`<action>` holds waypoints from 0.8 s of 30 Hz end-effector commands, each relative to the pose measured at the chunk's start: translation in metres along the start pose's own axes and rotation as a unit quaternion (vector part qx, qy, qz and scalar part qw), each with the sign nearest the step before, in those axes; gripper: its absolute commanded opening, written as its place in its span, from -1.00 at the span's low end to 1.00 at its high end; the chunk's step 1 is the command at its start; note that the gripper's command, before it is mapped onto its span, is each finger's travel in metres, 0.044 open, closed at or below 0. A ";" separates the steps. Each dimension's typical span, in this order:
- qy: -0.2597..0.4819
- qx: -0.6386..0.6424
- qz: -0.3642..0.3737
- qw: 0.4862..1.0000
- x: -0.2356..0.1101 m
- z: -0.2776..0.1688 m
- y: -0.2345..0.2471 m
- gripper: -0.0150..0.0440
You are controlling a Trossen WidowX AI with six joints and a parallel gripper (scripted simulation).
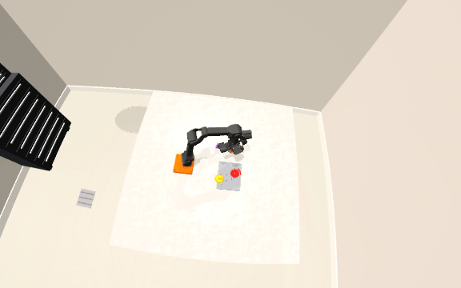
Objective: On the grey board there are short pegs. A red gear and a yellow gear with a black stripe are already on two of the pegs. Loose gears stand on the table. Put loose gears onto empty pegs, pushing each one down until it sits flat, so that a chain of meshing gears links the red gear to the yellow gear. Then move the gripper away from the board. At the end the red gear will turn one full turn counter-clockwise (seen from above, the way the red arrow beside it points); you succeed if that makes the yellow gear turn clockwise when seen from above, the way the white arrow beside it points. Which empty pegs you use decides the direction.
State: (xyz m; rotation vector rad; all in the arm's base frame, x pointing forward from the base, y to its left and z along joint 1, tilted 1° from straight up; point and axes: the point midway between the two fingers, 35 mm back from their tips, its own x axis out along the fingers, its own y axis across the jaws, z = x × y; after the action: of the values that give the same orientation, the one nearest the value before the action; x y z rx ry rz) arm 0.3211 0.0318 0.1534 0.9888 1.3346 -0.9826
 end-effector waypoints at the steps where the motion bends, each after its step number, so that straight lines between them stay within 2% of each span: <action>1: -0.003 -0.002 0.003 1.000 -0.010 0.001 -0.001 -0.49; 9: -0.003 -0.001 0.003 1.000 -0.025 0.001 -0.005 -0.49; 24: -0.005 -0.001 0.003 1.000 -0.009 0.034 -0.007 -0.49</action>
State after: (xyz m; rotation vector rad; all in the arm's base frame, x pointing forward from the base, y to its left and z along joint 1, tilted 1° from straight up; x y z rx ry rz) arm 0.3239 0.0035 0.1661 0.9926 1.3240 -0.9788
